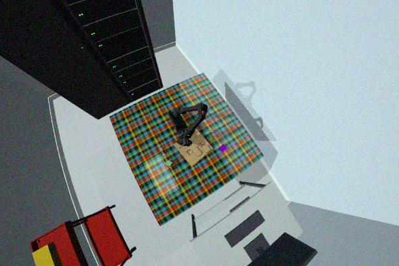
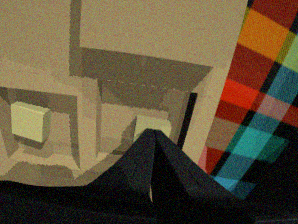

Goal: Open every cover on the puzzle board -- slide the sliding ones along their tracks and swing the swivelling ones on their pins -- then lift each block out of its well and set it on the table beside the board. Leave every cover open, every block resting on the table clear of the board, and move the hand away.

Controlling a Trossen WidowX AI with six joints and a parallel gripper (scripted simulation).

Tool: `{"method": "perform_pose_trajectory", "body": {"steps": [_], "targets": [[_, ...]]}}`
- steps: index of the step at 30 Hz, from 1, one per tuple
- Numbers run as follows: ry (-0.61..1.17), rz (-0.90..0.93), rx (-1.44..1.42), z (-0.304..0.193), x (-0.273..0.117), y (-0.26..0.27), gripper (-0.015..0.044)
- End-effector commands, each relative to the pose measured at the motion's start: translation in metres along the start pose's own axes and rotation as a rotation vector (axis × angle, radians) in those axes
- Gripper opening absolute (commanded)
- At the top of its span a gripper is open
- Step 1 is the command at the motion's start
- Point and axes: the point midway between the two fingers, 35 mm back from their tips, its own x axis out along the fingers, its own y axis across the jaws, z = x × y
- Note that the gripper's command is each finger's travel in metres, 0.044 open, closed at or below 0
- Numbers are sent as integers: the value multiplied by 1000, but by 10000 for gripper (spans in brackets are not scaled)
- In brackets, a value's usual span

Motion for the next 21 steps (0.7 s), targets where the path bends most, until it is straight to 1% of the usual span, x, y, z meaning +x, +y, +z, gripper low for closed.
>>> {"method": "perform_pose_trajectory", "body": {"steps": [1,21], "targets": [[1,2,-4,6,2,6,0],[1,2,-2,6,-2,6,0]]}}
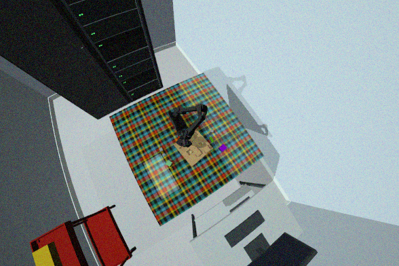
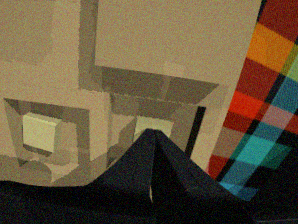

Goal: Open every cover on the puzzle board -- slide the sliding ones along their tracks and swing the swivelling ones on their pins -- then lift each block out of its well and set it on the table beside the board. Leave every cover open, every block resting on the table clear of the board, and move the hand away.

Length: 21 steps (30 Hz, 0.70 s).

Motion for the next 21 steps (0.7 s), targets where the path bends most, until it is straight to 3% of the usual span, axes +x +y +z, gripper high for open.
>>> {"method": "perform_pose_trajectory", "body": {"steps": [1,8,14,21], "targets": [[-1,-1,-3,-1,-4,0,0],[-1,-1,-2,-3,-12,0,0],[-3,-3,1,-1,-29,2,144],[-6,-2,-1,-1,-68,2,144]]}}
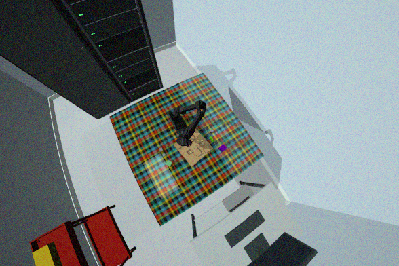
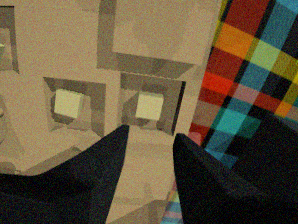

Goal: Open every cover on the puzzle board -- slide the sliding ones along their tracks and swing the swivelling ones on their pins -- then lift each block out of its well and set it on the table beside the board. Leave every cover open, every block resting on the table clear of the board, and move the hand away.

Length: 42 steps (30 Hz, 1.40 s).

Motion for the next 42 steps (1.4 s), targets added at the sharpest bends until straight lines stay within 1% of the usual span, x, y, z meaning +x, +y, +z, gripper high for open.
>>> {"method": "perform_pose_trajectory", "body": {"steps": [1,4,9,29,42], "targets": [[-6,6,-6,0,-28,1,144],[-5,6,-7,-1,-36,0,144],[-5,6,-7,-1,-35,0,144],[-3,7,-7,-1,15,0,144],[-3,7,-7,-1,17,-1,144]]}}
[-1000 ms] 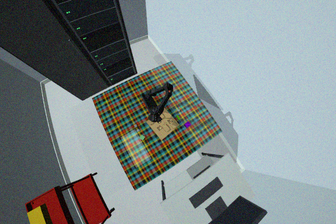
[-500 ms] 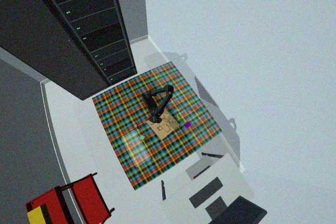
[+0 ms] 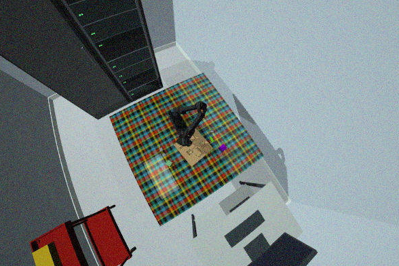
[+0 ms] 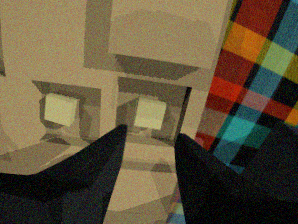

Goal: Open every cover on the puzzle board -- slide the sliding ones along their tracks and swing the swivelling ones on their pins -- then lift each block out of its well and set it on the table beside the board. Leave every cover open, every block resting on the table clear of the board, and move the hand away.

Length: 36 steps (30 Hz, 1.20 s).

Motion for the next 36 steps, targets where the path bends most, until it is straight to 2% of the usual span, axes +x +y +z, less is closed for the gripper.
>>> {"method": "perform_pose_trajectory", "body": {"steps": [1,36], "targets": [[3,1,4,-1,1,-1,144],[4,1,4,-1,22,0,144]]}}
